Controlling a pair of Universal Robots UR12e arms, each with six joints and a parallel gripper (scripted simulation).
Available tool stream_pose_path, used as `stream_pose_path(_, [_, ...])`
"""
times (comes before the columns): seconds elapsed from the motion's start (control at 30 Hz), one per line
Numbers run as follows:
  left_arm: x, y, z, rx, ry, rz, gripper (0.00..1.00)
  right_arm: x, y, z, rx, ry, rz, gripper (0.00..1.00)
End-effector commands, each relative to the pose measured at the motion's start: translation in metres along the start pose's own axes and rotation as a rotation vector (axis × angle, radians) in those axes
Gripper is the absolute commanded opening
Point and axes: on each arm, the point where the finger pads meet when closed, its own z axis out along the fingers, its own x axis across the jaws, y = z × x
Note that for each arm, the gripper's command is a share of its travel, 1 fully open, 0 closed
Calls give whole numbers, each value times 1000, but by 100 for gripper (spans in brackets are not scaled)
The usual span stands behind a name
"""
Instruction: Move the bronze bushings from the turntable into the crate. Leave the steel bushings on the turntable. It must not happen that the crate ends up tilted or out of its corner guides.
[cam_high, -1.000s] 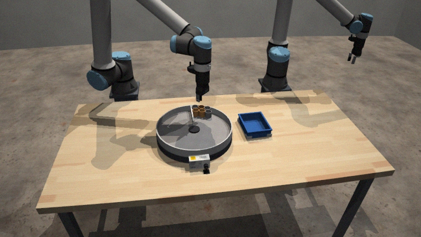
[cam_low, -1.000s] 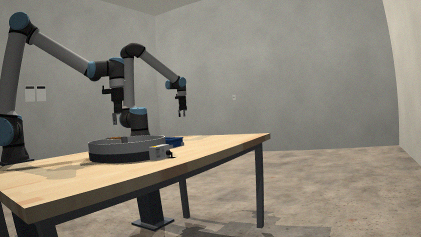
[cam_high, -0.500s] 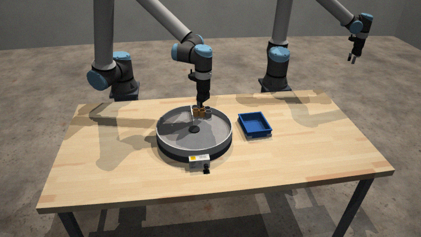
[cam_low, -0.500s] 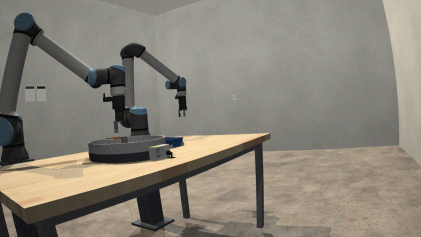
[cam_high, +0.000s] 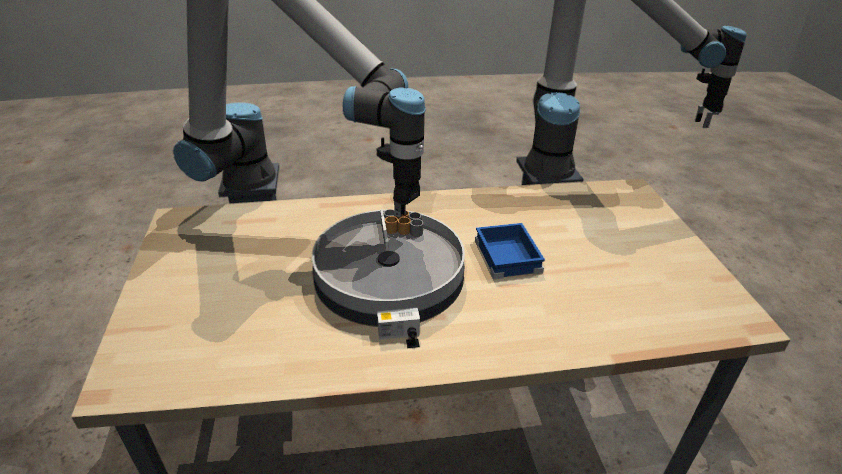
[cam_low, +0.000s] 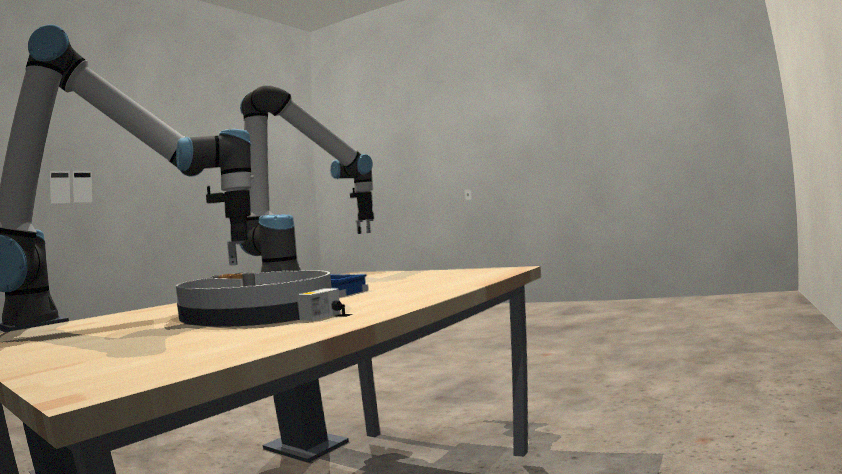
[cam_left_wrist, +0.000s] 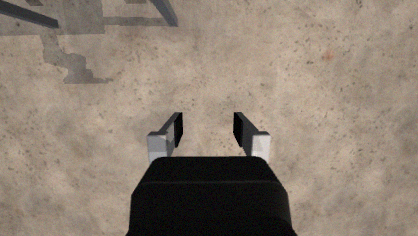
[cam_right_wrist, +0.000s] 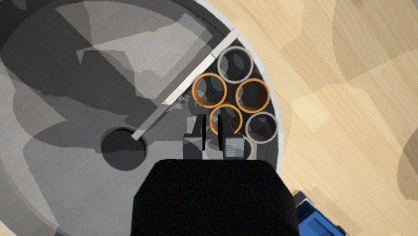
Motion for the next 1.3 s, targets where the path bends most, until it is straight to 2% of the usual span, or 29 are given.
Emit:
stream_pose_path(0.0, [2,-2,0,1,1,-1,100,1,1,0,0,1,-2,36])
stream_pose_path(1.27, [2,-2,0,1,1,-1,100,2,4,-1,-2,1,-2,36])
